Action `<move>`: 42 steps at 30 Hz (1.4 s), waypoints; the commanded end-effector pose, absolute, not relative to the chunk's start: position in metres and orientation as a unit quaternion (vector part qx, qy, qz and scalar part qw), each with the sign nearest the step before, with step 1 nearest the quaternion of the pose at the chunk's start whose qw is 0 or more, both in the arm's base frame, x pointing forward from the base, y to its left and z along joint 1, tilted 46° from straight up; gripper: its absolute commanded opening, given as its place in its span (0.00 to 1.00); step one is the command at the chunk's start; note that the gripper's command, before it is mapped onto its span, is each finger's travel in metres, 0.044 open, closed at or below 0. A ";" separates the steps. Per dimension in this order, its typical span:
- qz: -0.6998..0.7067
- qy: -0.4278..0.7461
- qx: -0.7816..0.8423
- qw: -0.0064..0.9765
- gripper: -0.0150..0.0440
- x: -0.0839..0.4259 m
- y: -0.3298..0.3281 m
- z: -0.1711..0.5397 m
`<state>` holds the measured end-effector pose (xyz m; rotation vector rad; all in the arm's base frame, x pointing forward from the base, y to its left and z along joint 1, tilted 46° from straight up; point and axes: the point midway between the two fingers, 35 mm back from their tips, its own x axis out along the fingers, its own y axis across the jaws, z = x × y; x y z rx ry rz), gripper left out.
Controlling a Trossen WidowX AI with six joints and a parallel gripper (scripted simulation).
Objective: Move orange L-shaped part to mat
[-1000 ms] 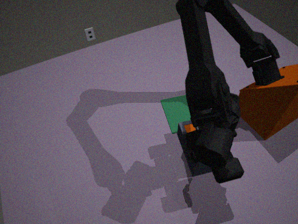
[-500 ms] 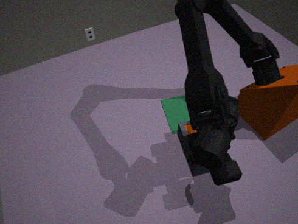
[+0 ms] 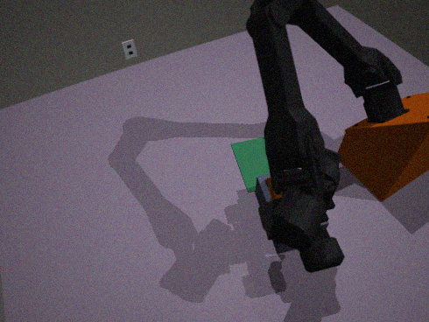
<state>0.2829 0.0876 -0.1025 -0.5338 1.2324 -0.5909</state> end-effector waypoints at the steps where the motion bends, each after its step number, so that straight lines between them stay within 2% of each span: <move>1: -0.274 0.567 -0.253 0.735 0.56 0.280 0.079 -0.108; 42: -0.273 0.567 -0.251 0.736 0.56 0.279 0.096 -0.106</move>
